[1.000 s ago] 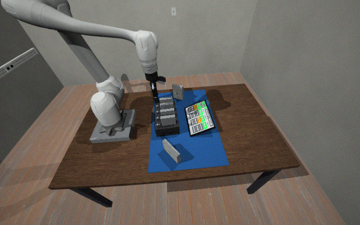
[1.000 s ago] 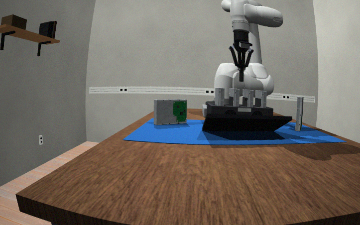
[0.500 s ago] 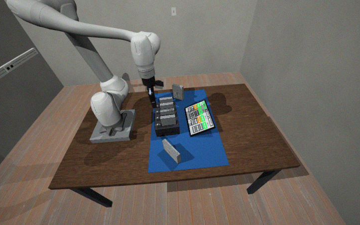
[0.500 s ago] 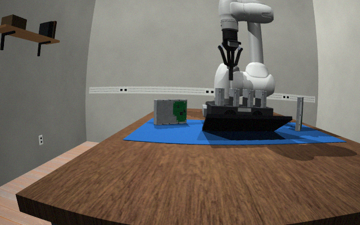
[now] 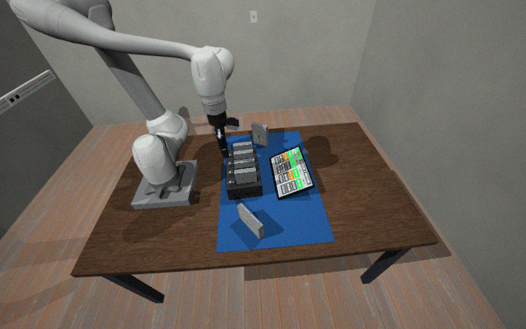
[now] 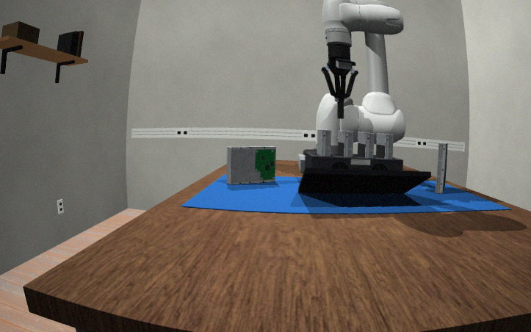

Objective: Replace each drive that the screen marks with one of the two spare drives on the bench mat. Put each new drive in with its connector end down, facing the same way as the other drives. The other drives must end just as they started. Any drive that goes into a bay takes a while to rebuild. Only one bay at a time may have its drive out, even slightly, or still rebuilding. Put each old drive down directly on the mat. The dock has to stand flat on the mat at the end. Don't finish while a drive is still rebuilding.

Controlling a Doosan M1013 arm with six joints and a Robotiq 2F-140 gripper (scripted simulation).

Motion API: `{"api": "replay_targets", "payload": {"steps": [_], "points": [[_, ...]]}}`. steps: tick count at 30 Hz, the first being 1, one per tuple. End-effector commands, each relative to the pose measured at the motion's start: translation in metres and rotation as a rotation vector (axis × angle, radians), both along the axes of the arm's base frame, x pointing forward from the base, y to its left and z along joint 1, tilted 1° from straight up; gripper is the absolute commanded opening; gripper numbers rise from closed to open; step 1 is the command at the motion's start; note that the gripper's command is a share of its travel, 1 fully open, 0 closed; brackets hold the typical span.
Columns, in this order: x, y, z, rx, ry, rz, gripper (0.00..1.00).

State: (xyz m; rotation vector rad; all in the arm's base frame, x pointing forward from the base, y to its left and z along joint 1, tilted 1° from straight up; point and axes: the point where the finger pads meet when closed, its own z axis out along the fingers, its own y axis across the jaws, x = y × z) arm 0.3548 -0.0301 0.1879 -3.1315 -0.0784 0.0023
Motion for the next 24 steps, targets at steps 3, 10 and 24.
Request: {"api": "replay_targets", "payload": {"steps": [3, 10, 24], "points": [[0.000, 0.000, 0.000, 0.000, -0.001, 0.000, 0.10], [0.000, 0.000, -0.003, 0.000, -0.001, 0.000, 0.10], [0.000, 0.000, -0.031, 0.000, -0.001, 0.000, 0.10]]}}
